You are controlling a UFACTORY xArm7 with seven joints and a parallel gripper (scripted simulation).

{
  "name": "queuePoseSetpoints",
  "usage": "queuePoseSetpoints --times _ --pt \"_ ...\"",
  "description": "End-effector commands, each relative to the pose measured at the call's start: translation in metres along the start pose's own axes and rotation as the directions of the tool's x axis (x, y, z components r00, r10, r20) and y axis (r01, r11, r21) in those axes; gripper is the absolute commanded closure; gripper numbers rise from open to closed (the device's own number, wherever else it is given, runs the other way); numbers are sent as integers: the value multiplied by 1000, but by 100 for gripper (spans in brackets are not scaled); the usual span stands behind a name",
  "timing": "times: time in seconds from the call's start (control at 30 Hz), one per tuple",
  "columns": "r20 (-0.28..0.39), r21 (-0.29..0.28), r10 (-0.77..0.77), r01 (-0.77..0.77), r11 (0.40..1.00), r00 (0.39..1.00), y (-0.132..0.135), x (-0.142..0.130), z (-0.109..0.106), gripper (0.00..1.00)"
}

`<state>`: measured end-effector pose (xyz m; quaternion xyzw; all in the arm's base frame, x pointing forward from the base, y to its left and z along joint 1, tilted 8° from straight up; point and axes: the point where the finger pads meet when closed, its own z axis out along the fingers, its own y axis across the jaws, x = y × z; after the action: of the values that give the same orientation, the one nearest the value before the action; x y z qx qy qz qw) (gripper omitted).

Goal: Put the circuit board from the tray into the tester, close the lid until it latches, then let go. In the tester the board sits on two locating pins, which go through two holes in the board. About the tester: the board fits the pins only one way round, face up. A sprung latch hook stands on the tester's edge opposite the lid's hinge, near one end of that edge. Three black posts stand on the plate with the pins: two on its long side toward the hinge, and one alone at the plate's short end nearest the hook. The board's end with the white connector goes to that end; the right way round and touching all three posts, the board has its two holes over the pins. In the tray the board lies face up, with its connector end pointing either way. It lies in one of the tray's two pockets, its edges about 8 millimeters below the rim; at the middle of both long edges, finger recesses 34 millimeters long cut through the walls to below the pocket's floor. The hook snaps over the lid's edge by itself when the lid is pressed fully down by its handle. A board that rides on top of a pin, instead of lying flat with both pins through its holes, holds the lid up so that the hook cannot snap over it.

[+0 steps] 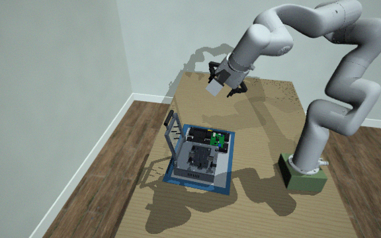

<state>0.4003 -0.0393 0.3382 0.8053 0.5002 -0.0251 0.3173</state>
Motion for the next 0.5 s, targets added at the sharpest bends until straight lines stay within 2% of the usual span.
queuePoseSetpoints --times 0.0,0.3,0.37,0.47 --pt "-9 22 -22 22 1000 1000 1 -3 3 0" --pt "-9 22 -22 22 1000 1000 1 -3 3 0" --pt "-57 118 -80 86 989 995 -1 -22 25 0" --pt "-57 118 -80 86 989 995 -1 -22 25 0"
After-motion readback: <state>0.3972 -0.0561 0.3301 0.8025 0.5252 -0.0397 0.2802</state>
